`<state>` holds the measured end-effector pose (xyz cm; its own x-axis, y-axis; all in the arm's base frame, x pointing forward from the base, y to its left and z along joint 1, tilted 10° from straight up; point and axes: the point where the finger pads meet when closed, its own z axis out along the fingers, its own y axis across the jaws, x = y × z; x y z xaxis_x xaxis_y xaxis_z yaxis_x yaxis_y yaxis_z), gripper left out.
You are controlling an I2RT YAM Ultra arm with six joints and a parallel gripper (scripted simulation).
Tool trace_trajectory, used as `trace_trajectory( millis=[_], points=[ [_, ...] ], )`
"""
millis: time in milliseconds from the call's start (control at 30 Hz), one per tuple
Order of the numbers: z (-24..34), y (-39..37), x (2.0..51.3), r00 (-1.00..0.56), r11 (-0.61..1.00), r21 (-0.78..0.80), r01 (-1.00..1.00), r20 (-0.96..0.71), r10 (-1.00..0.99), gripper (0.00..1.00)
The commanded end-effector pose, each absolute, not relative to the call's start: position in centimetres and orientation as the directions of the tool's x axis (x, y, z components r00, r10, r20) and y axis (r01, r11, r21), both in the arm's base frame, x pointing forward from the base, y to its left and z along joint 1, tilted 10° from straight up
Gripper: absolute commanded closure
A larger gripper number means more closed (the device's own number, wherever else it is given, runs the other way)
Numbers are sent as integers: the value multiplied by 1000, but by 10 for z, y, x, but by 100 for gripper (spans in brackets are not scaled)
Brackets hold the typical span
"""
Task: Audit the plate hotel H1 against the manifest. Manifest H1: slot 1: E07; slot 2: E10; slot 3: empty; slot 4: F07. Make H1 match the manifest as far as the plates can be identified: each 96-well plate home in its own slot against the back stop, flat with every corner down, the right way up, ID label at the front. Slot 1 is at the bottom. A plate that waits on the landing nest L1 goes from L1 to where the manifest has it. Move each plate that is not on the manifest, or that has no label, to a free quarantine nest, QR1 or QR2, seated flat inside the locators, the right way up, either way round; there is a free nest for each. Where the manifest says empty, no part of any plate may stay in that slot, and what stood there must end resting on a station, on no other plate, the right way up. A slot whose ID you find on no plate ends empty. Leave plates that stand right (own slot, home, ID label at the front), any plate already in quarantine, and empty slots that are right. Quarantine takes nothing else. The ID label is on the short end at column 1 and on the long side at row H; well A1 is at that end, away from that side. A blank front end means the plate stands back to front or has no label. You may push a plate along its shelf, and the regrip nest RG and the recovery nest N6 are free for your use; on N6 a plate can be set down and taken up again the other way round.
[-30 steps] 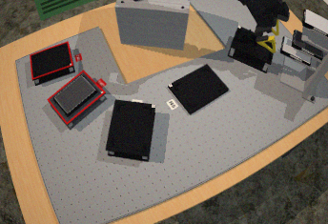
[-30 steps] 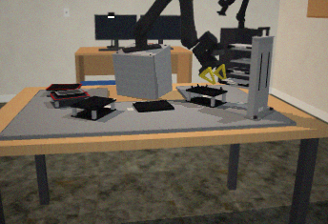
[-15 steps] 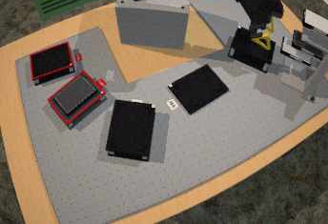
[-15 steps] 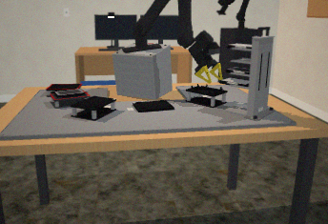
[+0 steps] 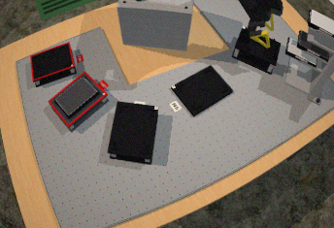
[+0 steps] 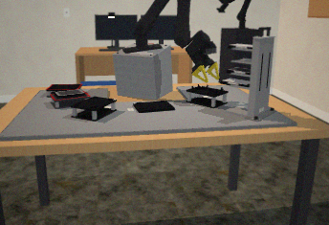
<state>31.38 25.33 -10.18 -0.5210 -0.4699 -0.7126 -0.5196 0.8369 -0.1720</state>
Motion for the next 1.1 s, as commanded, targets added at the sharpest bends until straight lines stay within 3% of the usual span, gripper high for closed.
trace_trajectory(
  millis=[0,633,667,1067],
  points=[
    [-86,259,312,-494,844,-156,-513,-750,-439,0],
    [-81,259,308,-480,849,-147,-508,-770,-421,0],
    [-95,255,309,-494,847,-154,-509,-754,-434,100],
    [-96,250,304,-501,843,-160,-513,-742,-445,100]
  ],
)
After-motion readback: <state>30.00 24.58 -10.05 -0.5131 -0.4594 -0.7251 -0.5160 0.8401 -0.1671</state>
